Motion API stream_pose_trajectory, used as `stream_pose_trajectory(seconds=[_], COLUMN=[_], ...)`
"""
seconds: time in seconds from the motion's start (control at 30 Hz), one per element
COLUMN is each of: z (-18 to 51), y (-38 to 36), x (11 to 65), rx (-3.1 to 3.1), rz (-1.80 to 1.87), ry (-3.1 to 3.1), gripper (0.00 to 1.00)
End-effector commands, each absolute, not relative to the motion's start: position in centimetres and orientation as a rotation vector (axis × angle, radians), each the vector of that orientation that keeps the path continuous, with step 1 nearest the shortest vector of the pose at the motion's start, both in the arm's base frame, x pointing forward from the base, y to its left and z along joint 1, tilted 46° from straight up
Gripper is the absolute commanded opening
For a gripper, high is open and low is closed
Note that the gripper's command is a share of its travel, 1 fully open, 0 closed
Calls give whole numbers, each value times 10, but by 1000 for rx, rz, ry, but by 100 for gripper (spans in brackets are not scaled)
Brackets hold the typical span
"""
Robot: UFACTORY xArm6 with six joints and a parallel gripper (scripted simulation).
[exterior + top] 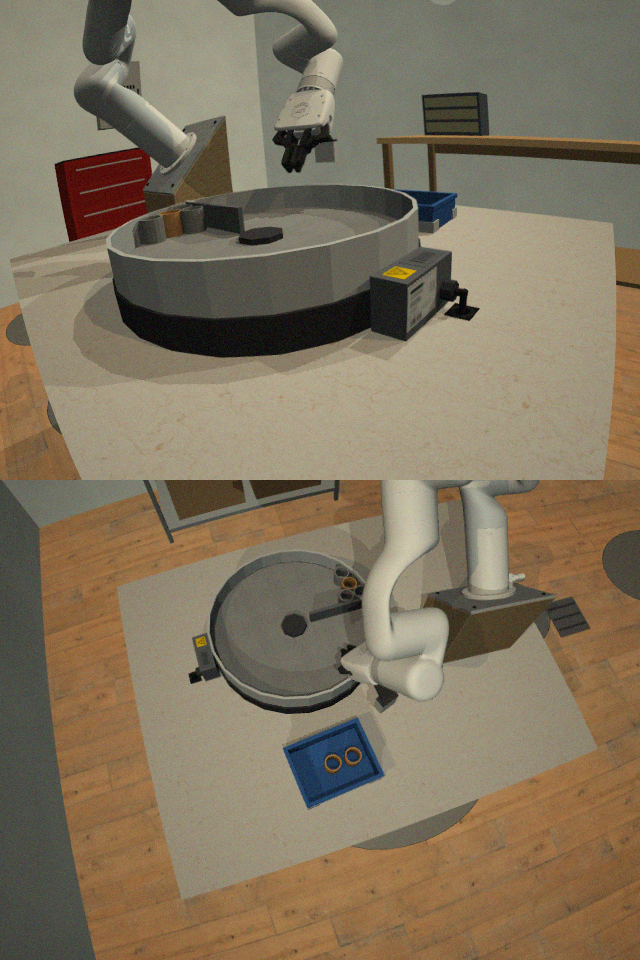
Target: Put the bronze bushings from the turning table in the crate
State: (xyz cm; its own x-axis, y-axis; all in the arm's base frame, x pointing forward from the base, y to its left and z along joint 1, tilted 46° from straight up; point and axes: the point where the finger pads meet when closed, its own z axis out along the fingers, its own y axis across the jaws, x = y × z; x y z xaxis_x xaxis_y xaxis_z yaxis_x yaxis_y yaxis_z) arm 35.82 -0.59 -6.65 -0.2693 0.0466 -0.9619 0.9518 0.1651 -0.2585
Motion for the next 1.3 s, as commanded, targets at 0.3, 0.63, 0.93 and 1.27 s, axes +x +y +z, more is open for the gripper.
stream_pose_trajectory(seconds=[0.3,0.63,0.93,1.27], z=[14,62,87,91], y=[-78,-124,-148,-152], x=[331,310,300,298], rx=[1222,1352,1417,1427], rz=[-1230,-1224,-1218,-1217], ry=[1331,1191,1116,1103], gripper=[10,10,10,10])
